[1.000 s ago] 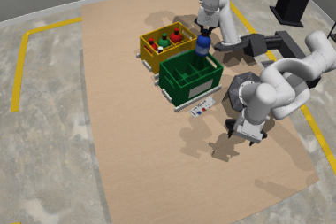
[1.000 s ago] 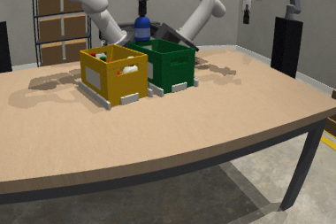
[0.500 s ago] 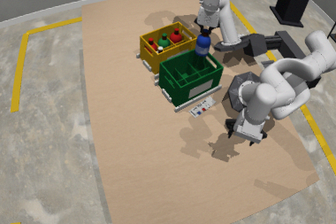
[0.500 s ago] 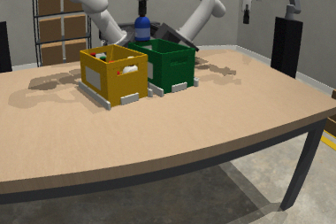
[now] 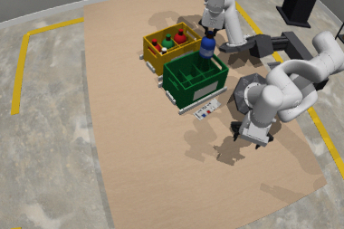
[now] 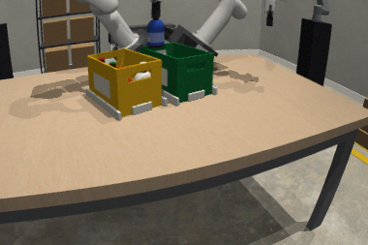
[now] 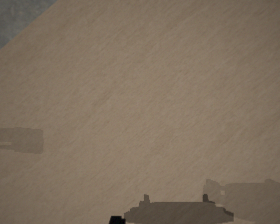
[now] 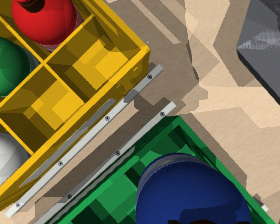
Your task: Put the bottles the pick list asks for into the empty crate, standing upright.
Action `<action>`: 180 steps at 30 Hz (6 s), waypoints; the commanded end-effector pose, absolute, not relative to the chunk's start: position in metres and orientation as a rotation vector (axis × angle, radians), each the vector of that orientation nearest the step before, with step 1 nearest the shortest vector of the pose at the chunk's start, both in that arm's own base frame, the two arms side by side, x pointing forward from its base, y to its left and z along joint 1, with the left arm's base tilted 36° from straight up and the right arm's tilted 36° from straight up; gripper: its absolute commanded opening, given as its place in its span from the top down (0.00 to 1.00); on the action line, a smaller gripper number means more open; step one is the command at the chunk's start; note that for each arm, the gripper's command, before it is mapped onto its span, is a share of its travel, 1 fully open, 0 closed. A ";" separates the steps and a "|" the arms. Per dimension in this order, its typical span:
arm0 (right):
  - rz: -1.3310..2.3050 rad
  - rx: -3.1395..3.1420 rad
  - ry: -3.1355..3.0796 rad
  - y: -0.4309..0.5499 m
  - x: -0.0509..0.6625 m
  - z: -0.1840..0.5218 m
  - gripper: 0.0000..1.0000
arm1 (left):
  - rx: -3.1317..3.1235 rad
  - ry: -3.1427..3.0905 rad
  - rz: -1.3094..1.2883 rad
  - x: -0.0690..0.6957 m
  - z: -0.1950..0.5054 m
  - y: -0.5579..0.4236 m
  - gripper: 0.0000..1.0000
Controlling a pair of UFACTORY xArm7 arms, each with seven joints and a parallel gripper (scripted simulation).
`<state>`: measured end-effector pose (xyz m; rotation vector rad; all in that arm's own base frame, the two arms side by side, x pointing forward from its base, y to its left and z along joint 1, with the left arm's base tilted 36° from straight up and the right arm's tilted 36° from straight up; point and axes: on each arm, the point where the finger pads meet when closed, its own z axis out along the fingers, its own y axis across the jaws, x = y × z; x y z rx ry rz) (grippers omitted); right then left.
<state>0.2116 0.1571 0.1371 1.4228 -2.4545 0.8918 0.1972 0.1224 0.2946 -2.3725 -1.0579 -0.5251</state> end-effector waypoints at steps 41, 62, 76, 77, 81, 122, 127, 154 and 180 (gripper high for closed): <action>0.891 1.426 -2.457 0.136 0.218 0.106 1.00 | -2.372 -1.057 -0.529 0.198 0.296 0.122 0.00; 0.891 1.426 -2.457 0.126 0.221 0.092 1.00 | -2.372 -1.057 -0.529 0.198 0.296 0.122 0.00; 0.891 1.426 -2.457 0.118 0.223 0.081 1.00 | -2.372 -1.057 -0.529 0.198 0.296 0.122 0.00; 0.891 1.426 -2.457 0.118 0.223 0.080 1.00 | -2.372 -1.057 -0.529 0.198 0.296 0.122 0.00; 0.891 1.426 -2.457 0.117 0.223 0.078 1.00 | -2.372 -1.057 -0.529 0.198 0.296 0.122 0.00; 0.891 1.426 -2.457 0.095 0.229 0.048 1.00 | -2.372 -1.057 -0.529 0.198 0.296 0.122 0.00; 0.891 1.426 -2.457 0.093 0.229 0.044 1.00 | -2.372 -1.057 -0.529 0.198 0.296 0.122 0.00; 0.891 1.426 -2.457 0.079 0.233 0.025 1.00 | -2.372 -1.057 -0.529 0.198 0.296 0.122 0.00; 0.891 1.426 -2.457 0.073 0.235 0.016 1.00 | -2.372 -1.057 -0.529 0.198 0.296 0.122 0.00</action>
